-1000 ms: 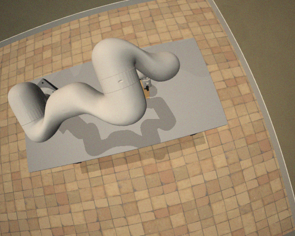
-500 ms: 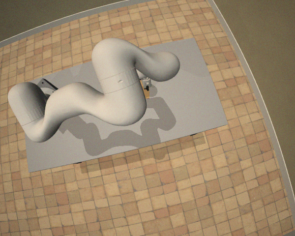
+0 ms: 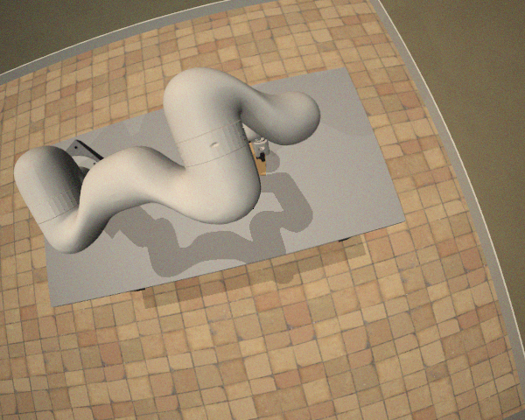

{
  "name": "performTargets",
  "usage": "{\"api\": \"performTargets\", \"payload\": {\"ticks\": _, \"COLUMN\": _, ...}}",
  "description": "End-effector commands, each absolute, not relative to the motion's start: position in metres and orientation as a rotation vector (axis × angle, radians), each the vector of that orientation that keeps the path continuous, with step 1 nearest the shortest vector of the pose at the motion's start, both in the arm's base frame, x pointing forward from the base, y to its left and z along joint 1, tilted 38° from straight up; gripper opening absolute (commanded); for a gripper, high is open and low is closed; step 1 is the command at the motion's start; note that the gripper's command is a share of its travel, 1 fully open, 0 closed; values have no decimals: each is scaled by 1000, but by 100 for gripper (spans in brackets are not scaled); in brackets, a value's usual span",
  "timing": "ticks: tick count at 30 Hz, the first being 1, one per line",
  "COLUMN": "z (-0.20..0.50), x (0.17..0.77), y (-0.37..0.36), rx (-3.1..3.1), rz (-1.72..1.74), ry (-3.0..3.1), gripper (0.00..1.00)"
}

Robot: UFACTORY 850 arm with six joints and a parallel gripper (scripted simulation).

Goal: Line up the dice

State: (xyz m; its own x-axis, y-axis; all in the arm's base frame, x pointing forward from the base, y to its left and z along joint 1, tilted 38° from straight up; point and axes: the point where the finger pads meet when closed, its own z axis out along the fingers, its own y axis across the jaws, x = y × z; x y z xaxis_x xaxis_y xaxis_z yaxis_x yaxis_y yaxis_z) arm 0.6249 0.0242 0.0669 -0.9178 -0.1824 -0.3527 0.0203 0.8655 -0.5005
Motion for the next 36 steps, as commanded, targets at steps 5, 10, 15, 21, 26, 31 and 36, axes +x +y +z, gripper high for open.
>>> {"api": "performTargets", "payload": {"ticks": 5, "z": 67, "x": 626, "y": 24, "rx": -120, "rz": -715, "ry": 2644, "gripper": 21}}
{"api": "performTargets", "payload": {"ticks": 10, "z": 66, "x": 626, "y": 23, "rx": -120, "rz": -715, "ry": 2644, "gripper": 21}}
{"api": "performTargets", "payload": {"ticks": 15, "z": 65, "x": 627, "y": 23, "rx": -120, "rz": -715, "ry": 2644, "gripper": 21}}
{"api": "performTargets", "payload": {"ticks": 21, "z": 64, "x": 627, "y": 23, "rx": -120, "rz": -715, "ry": 2644, "gripper": 21}}
{"api": "performTargets", "payload": {"ticks": 26, "z": 64, "x": 627, "y": 23, "rx": -120, "rz": -715, "ry": 2644, "gripper": 21}}
{"api": "performTargets", "payload": {"ticks": 31, "z": 64, "x": 627, "y": 23, "rx": -120, "rz": -715, "ry": 2644, "gripper": 21}}
{"api": "performTargets", "payload": {"ticks": 36, "z": 64, "x": 627, "y": 23, "rx": -120, "rz": -715, "ry": 2644, "gripper": 21}}
